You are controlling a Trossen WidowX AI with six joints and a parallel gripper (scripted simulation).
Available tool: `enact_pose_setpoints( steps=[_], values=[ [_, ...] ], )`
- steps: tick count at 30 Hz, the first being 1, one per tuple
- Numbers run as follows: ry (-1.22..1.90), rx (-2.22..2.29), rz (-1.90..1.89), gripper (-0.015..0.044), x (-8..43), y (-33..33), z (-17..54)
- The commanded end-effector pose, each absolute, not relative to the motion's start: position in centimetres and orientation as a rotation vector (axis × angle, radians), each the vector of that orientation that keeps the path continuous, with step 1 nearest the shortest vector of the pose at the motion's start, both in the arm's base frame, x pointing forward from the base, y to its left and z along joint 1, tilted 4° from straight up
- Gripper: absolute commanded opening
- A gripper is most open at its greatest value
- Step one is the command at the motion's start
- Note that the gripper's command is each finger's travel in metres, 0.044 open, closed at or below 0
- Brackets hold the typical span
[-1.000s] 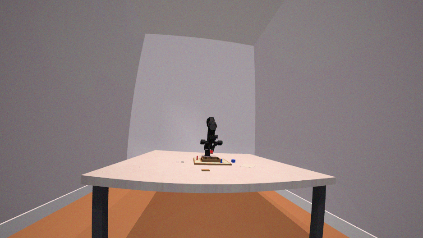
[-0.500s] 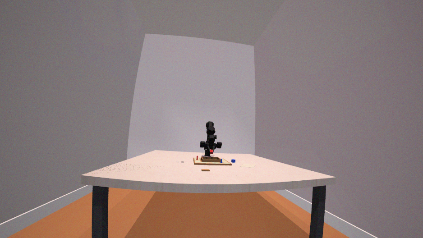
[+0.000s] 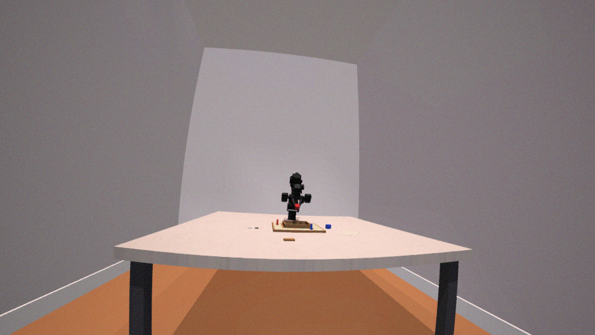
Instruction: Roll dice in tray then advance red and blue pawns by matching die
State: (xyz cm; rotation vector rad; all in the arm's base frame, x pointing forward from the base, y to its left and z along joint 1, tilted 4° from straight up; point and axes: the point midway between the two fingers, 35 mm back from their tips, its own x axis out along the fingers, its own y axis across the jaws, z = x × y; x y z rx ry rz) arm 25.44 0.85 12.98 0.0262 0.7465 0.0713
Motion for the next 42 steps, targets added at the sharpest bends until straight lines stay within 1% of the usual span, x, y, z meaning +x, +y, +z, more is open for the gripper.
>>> enact_pose_setpoints(
  steps=[1, 18, 27, 32, 35, 37, 42],
  values=[
    [0.741, 0.024, 0.076, 0.0000, 25.2, 0.9, 13.2],
    [0.747, 0.026, 0.071, 0.0000, 25.2, 0.8, 13.2],
    [0.747, 0.026, 0.071, 0.0236, 25.3, 0.8, 13.3],
    [0.741, 0.024, 0.076, 0.0368, 25.4, 0.7, 17.0],
    [0.741, 0.023, 0.076, 0.0440, 25.3, 0.6, 17.2],
    [0.776, 0.024, 0.076, 0.0440, 25.5, 0.7, 17.0],
    [1.031, 0.020, 0.079, 0.0440, 26.3, 0.8, 15.5]
  ],
)
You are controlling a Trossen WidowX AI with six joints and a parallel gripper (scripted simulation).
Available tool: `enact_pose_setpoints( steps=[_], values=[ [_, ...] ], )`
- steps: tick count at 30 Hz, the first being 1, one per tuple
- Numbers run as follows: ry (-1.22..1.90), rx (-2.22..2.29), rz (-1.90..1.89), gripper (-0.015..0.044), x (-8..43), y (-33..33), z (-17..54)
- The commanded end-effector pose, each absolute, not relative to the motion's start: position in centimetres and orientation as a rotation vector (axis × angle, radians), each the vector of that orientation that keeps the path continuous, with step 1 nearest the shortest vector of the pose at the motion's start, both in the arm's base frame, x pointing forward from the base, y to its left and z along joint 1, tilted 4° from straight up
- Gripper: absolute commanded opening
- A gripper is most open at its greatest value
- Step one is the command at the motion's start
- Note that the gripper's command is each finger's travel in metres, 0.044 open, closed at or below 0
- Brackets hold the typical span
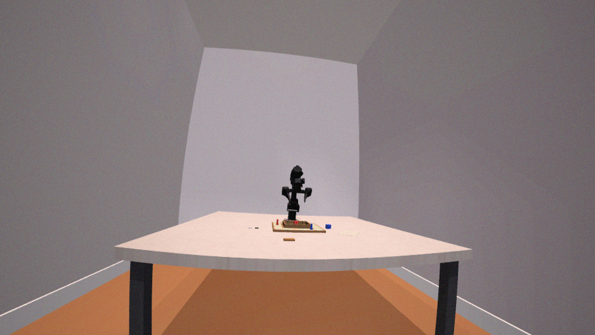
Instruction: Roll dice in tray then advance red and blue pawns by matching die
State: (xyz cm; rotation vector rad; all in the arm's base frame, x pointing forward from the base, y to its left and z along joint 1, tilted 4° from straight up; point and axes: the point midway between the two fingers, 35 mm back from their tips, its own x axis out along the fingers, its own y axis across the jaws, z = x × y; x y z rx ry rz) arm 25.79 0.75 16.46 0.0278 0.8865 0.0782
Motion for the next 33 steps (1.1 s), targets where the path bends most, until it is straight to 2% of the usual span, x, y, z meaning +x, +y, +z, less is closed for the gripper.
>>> enact_pose_setpoints(
  steps=[1, 10, 13, 15, 17, 21, 22, 30, 33],
  values=[
    [1.084, 0.019, 0.079, 0.0440, 26.5, 0.8, 15.2],
    [1.552, -0.009, 0.086, 0.0440, 27.5, 1.1, 12.3],
    [1.587, -0.012, 0.087, 0.0440, 27.6, 1.1, 12.1],
    [1.502, 0.001, 0.085, 0.0440, 27.5, 1.1, 12.6],
    [1.505, -0.011, 0.100, 0.0387, 27.8, 1.9, 12.5],
    [1.521, -0.083, 0.184, 0.0282, 28.8, 7.3, 12.0],
    [1.525, -0.102, 0.206, 0.0275, 28.9, 8.8, 11.8],
    [1.553, -0.260, 0.364, 0.0275, 26.6, 20.7, 9.8],
    [1.551, -0.276, 0.382, 0.0275, 26.3, 21.8, 9.7]
  ],
)
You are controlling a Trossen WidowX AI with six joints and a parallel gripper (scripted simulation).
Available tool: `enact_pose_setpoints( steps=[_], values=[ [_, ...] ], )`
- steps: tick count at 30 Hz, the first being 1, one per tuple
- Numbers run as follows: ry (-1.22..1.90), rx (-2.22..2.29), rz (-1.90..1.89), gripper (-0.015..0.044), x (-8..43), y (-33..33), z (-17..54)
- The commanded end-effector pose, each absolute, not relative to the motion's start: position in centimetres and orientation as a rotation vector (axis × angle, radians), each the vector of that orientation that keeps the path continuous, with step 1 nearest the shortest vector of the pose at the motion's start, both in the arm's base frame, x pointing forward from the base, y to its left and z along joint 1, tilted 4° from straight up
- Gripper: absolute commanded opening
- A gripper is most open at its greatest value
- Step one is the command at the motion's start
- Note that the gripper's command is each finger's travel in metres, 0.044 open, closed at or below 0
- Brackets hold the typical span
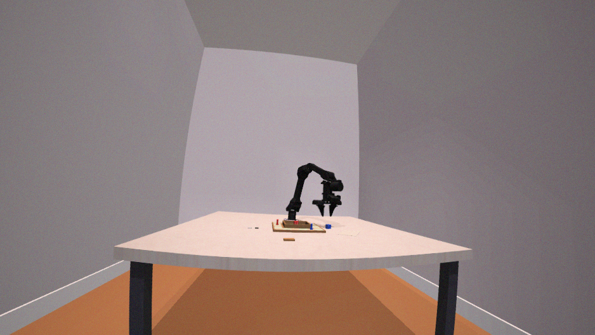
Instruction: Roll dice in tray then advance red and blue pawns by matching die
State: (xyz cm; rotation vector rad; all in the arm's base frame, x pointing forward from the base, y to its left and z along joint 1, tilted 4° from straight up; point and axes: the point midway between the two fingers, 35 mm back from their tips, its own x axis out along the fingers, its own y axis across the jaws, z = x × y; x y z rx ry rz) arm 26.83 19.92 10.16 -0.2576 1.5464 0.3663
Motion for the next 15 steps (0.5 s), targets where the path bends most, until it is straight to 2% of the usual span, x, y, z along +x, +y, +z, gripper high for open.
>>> enact_pose_setpoints(
  steps=[1, 15],
  values=[
    [1.551, -0.276, 0.382, 0.0275, 26.3, 21.8, 9.7],
    [1.551, -0.276, 0.382, 0.0275, 26.2, 21.6, 6.9]
  ],
)
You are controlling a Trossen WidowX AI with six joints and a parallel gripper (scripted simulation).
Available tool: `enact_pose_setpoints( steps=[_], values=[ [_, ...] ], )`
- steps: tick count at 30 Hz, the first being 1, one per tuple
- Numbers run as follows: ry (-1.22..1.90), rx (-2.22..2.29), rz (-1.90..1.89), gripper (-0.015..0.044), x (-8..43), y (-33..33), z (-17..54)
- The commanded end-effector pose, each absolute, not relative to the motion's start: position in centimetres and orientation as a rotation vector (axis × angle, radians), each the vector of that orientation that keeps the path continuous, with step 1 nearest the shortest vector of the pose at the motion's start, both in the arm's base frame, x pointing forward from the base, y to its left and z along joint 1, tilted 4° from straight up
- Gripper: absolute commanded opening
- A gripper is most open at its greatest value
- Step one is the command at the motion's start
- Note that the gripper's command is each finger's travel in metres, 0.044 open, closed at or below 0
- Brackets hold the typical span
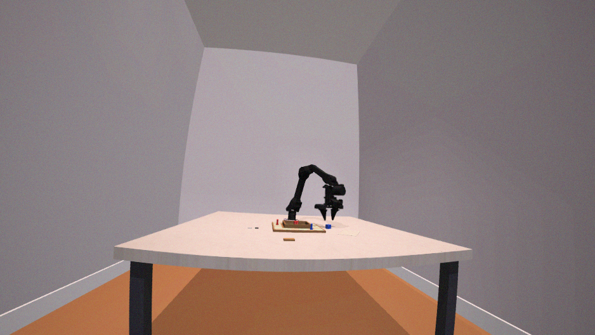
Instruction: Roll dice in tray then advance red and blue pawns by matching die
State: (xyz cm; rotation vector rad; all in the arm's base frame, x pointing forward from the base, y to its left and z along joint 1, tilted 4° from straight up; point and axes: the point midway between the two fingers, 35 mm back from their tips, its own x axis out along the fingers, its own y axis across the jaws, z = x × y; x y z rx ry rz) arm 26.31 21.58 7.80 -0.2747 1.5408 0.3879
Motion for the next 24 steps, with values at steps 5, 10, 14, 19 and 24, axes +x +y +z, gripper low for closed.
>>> enact_pose_setpoints(
  steps=[5, 10, 14, 19, 24],
  values=[
    [1.551, -0.276, 0.382, 0.0275, 26.2, 21.6, 6.5],
    [1.551, -0.276, 0.382, 0.0275, 26.2, 21.6, 5.6],
    [1.551, -0.276, 0.382, 0.0275, 26.2, 21.7, 5.0],
    [1.551, -0.276, 0.382, 0.0275, 26.2, 21.7, 4.2],
    [1.551, -0.276, 0.382, 0.0275, 26.2, 21.7, 3.7]
  ],
)
